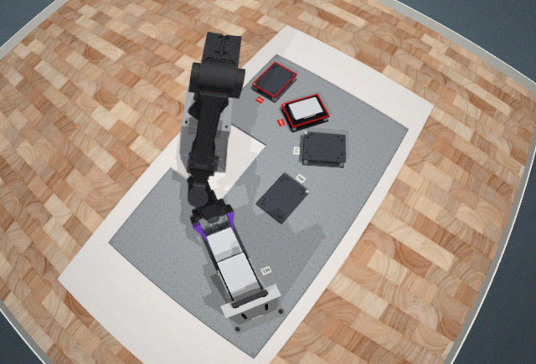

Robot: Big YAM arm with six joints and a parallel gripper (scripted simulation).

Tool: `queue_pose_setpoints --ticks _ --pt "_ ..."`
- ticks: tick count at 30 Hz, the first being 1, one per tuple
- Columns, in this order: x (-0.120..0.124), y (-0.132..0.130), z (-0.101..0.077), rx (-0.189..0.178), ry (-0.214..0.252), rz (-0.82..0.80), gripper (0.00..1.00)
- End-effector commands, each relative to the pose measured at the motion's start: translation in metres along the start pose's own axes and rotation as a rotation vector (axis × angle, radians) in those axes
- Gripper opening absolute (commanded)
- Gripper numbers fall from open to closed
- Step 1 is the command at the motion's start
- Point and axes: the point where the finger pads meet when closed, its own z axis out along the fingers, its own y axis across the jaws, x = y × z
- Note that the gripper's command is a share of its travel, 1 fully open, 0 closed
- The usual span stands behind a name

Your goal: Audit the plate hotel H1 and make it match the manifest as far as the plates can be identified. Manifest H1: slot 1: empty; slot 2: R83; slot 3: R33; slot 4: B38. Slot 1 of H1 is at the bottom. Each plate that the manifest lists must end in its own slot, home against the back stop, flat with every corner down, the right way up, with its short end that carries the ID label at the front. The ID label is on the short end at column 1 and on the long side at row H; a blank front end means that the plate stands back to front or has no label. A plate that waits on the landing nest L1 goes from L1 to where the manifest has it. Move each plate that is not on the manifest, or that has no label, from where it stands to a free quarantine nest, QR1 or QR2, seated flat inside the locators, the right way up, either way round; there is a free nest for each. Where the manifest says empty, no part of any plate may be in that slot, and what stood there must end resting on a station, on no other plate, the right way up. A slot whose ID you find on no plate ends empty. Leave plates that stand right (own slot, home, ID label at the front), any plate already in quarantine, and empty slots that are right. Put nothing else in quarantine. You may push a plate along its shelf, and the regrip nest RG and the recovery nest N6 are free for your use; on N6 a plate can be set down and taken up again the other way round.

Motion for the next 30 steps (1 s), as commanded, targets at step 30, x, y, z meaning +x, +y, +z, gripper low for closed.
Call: queue_pose_setpoints --ticks 30 --pt "-0.039 -0.003 0.022 0.004 -0.033 -0.005 0.86"
